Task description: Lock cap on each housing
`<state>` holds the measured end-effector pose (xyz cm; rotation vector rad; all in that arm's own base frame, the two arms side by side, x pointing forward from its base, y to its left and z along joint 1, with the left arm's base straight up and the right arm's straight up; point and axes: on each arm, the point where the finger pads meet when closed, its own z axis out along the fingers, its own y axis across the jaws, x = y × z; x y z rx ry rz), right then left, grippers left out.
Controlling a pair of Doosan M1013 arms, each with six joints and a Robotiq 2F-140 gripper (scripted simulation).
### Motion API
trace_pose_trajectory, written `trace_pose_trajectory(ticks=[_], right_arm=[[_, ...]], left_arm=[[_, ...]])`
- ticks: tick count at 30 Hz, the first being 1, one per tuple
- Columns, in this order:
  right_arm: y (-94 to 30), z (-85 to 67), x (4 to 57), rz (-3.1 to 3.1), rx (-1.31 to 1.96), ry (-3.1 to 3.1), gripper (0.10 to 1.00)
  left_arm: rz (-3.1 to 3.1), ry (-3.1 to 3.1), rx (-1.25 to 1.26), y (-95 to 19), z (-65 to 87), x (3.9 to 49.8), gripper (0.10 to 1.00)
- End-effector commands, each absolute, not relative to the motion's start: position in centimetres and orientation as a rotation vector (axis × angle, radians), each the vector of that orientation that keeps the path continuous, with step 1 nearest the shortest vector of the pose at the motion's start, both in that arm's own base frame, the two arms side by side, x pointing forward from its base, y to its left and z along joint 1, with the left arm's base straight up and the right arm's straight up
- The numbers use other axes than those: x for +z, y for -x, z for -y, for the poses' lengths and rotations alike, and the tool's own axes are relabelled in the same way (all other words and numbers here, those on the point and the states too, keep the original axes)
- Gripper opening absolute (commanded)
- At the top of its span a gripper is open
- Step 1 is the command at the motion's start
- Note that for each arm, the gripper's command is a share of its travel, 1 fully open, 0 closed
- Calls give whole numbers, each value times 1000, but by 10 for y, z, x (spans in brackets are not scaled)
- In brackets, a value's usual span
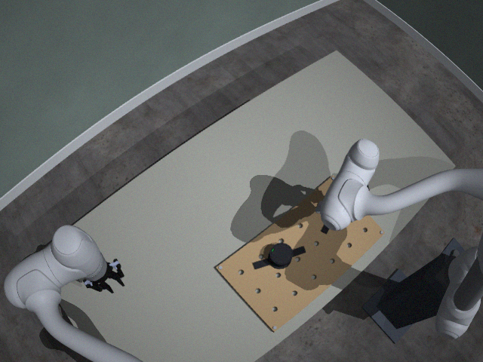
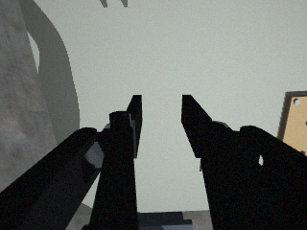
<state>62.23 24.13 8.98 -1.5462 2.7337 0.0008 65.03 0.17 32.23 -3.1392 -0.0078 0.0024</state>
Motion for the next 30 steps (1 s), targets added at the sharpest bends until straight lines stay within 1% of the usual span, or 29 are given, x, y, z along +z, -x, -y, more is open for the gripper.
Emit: trace_pose_trajectory(ticks=[1,30], right_arm=[[-623,-242,91,-2784,-2,1452,99],[-623,-242,91,-3023,-2,849,99]], left_arm=[[8,3139,0,-650,-2,323,328],[8,3139,0,-650,-2,323,328]])
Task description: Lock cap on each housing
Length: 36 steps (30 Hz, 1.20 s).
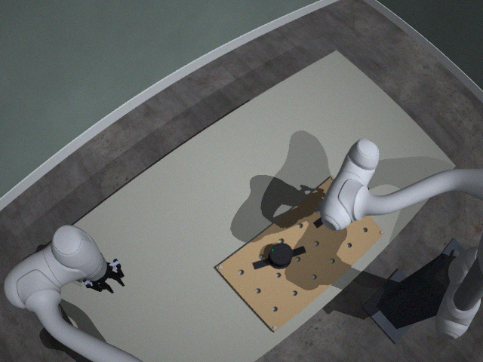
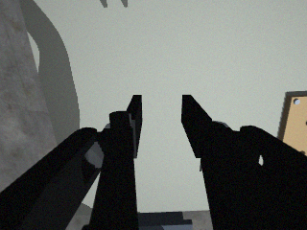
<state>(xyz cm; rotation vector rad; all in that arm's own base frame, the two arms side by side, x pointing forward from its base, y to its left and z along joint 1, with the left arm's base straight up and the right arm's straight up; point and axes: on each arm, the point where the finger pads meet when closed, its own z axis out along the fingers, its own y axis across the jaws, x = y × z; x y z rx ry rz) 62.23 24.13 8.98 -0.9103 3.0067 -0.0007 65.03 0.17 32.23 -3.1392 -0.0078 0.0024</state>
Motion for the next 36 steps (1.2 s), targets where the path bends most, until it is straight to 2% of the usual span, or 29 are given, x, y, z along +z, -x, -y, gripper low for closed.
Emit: trace_pose_trajectory(ticks=[1,23,30,31,36], right_arm=[[-623,-242,91,-3030,-2,823,99],[-623,-242,91,-3125,-1,303,99],[-623,-242,91,-3122,-2,337,99],[-623,-242,91,-3122,-2,337,731],[-623,-242,91,-3122,-2,337,731]], left_arm=[[8,3139,0,-650,-2,323,328],[8,3139,0,-650,-2,323,328],[8,3139,0,-650,-2,323,328],[8,3139,0,-650,-2,323,328],[8,3139,0,-650,-2,323,328]])
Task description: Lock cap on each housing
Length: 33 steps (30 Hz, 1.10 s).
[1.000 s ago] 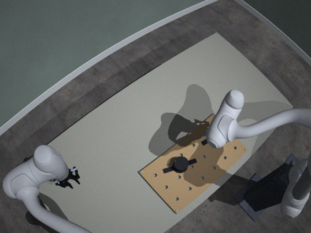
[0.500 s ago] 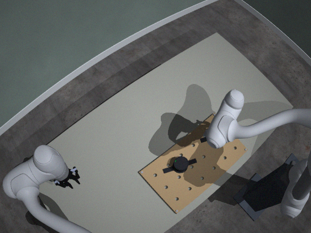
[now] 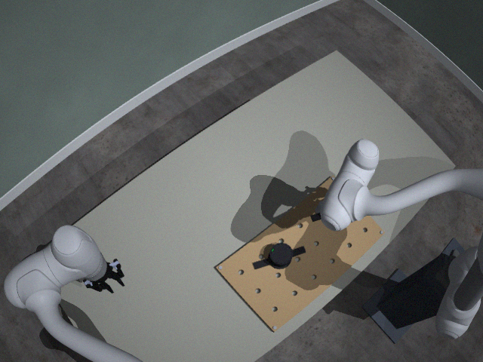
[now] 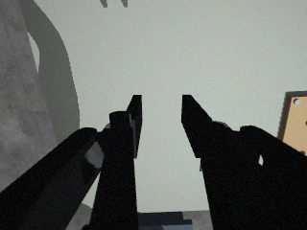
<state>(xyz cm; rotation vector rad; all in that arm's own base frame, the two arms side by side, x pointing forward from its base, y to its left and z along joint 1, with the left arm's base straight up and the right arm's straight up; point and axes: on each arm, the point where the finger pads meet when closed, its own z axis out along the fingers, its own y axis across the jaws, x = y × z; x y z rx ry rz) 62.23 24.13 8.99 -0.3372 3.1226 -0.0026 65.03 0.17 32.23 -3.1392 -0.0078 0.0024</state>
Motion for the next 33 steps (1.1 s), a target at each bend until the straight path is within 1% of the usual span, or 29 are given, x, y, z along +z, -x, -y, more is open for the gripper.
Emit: trace_pose_trajectory(ticks=[1,19,33], right_arm=[[-623,-242,91,-3122,-2,337,731],[-623,-241,100,-3122,-2,337,731],[-623,-242,154,-3121,-1,337,731]], left_arm=[[8,3139,0,-650,-2,323,328],[8,3139,0,-650,-2,323,328],[8,3139,0,-650,-2,323,328]])
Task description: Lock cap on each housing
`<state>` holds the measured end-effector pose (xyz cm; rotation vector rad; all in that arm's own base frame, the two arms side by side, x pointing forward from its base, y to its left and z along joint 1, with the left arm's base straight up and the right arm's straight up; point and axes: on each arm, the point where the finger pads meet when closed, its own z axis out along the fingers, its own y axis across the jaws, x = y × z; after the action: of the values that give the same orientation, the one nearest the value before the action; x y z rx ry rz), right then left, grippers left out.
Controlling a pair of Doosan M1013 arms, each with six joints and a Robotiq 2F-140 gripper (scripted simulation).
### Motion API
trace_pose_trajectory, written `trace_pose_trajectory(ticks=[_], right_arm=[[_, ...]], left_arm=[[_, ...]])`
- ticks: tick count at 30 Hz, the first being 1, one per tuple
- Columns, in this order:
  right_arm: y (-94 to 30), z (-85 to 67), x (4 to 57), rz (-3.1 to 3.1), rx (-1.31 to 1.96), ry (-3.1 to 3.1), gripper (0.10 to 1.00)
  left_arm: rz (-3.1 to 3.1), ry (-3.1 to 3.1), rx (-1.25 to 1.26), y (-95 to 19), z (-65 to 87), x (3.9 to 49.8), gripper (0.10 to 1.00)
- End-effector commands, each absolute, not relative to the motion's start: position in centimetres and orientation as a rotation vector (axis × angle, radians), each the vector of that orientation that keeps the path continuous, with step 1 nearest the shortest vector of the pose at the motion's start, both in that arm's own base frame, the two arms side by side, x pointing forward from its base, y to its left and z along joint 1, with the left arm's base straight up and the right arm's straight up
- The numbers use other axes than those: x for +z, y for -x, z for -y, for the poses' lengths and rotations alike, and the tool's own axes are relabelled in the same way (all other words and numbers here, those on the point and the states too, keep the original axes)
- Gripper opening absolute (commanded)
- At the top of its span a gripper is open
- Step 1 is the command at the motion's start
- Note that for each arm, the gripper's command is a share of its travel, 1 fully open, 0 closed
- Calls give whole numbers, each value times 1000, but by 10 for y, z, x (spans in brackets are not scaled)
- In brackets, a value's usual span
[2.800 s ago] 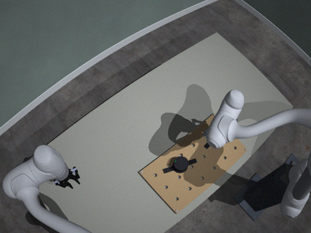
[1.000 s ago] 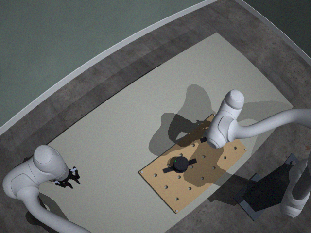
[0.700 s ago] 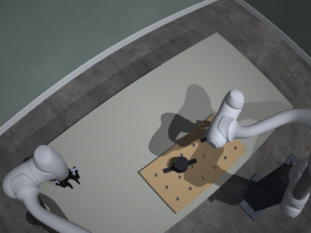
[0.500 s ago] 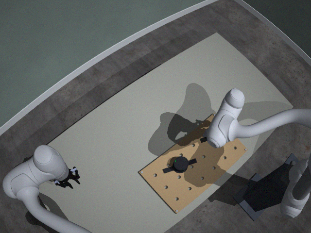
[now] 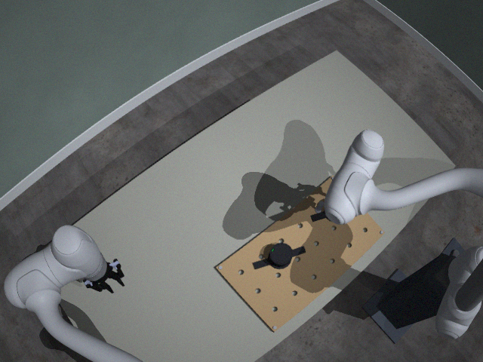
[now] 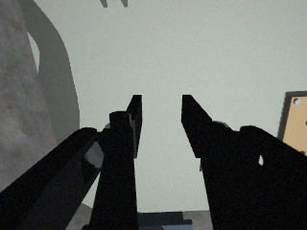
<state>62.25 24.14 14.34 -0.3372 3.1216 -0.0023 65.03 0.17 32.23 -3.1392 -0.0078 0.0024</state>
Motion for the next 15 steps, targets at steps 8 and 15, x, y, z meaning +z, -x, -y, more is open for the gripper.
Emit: trace_pose_trajectory(ticks=[8,15], right_arm=[[-622,-241,176,-3124,-3,337,731],[-622,-241,173,-3125,-3,337,731]], left_arm=[[8,3139,0,-650,-2,323,328],[8,3139,0,-650,-2,323,328]])
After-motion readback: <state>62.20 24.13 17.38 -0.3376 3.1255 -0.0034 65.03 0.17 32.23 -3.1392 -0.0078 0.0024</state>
